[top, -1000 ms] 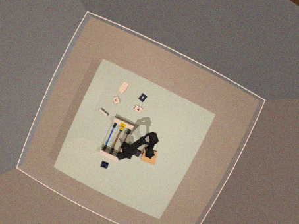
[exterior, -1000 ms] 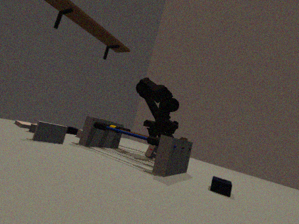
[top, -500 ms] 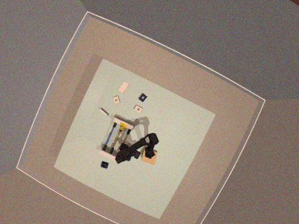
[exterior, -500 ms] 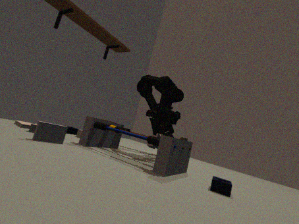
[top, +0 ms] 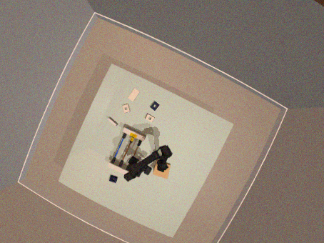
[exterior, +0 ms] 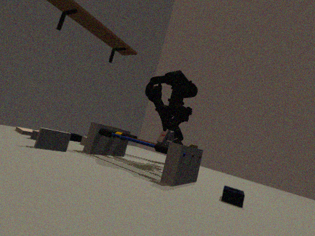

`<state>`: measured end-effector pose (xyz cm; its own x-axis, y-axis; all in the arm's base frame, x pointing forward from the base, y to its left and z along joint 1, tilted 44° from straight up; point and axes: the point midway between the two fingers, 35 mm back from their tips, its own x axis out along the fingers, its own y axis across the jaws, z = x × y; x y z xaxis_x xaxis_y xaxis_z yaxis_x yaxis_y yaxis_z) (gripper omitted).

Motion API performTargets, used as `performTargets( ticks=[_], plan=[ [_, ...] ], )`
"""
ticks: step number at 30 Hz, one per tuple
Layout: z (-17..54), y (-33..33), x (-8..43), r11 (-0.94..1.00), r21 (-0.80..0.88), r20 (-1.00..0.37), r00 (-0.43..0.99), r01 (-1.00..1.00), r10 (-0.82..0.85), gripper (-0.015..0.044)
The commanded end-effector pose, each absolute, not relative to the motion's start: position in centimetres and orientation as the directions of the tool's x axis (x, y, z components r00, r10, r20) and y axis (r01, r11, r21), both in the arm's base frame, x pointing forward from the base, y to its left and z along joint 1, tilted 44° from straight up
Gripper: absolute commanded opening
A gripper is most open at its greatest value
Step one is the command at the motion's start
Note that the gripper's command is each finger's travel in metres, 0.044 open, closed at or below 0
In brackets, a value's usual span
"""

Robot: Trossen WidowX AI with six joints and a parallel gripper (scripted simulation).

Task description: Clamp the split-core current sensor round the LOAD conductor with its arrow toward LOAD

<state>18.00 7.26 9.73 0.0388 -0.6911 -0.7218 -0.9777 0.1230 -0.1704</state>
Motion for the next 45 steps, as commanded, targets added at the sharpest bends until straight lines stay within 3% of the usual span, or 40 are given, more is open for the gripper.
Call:
performTargets(
  ticks=[1,24,35,45],
  plan=[
    [9.95,7.53,18.05,0.184,-0.239,-0.725,0.049,-0.953,-0.687,0.0],
    [10.32,7.84,18.04,0.6,-0.652,-0.716,0.115,-0.464,-0.689,0.0],
    [10.5,7.99,18.06,0.703,-0.703,-0.711,0.146,-0.111,-0.688,0.0],
    [10.67,8.14,18.1,0.726,-0.65,-0.706,0.175,0.223,-0.686,0.0]
  ],
)
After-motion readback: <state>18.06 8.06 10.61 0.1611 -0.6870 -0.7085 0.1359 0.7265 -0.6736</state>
